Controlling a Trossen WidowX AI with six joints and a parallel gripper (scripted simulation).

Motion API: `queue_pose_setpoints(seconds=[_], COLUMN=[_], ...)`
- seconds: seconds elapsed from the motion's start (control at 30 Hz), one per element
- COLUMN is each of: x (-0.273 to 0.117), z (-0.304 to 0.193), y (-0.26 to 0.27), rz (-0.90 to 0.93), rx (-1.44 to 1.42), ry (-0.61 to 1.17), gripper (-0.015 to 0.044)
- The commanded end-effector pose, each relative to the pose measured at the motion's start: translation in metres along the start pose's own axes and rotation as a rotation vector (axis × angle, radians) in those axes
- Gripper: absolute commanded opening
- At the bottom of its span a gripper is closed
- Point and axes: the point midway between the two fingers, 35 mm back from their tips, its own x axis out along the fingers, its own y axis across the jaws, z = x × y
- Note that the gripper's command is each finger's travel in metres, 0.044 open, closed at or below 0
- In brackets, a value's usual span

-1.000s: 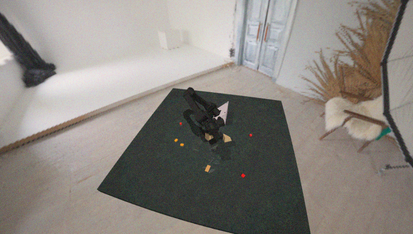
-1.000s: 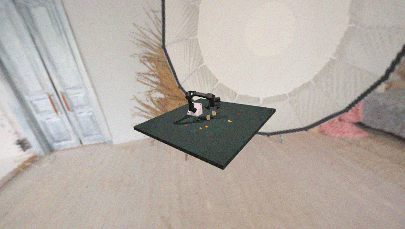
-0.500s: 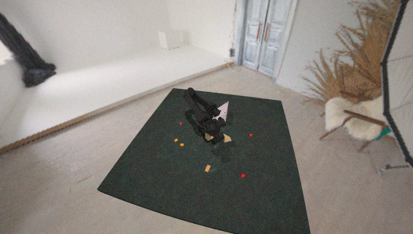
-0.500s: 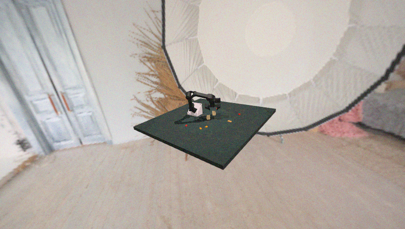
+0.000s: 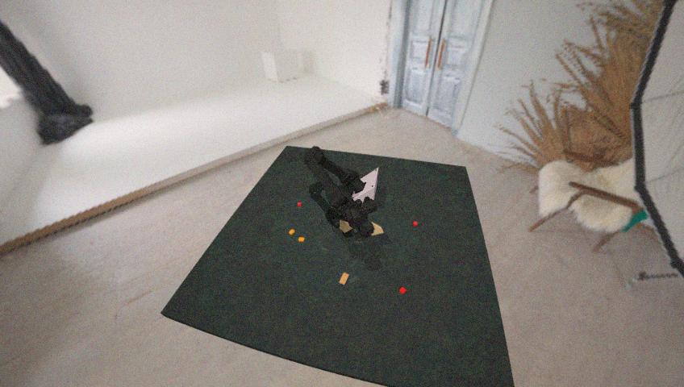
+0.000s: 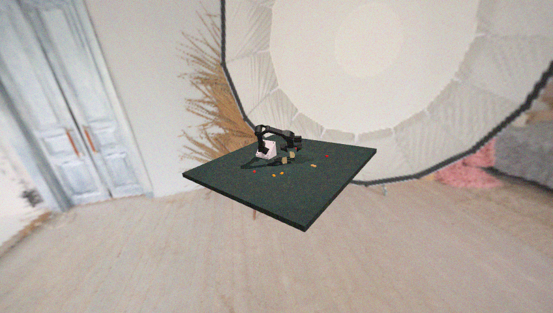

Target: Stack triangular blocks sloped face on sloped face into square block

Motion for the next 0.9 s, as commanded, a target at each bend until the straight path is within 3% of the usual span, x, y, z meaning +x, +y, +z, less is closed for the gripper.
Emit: queue_pose_setpoints(seconds=[0.0, 0.87], x=[0.008, 0.050], z=[0.000, 0.000], y=[0.001, 0.004], rz=[0.008, 0.008], rx=[-0.006, -0.006], ry=[0.001, 0.001], gripper=[0.0440, 0.0440])
